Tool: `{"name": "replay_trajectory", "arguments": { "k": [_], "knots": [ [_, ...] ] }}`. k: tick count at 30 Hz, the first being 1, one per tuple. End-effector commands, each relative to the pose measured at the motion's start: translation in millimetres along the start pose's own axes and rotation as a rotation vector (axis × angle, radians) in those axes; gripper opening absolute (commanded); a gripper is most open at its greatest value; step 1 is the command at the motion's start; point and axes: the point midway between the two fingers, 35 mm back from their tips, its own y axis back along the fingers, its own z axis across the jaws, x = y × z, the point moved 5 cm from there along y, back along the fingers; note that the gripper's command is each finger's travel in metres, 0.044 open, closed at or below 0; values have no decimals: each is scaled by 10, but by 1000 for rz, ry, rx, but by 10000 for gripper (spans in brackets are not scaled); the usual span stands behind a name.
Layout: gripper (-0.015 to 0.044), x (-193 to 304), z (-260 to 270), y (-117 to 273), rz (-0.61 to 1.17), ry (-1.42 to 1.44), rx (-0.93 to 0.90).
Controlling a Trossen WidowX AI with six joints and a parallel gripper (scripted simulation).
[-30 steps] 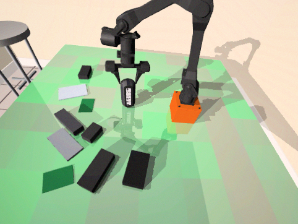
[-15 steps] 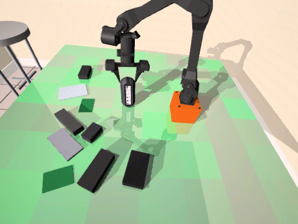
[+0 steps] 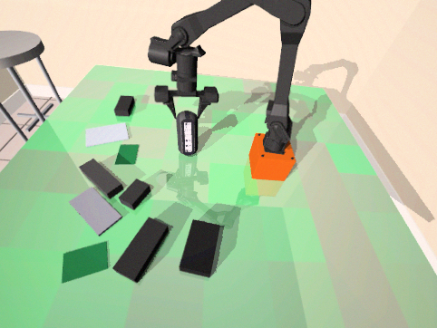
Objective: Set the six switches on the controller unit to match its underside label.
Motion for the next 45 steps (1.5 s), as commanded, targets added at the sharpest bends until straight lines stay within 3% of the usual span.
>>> {"name": "replay_trajectory", "arguments": {
  "k": [1, 45],
  "knots": [
    [338, -38, 2, -28, -15, 6, 6],
    [338, -336, 2, -122, -72, 6, 6]
  ]
}}
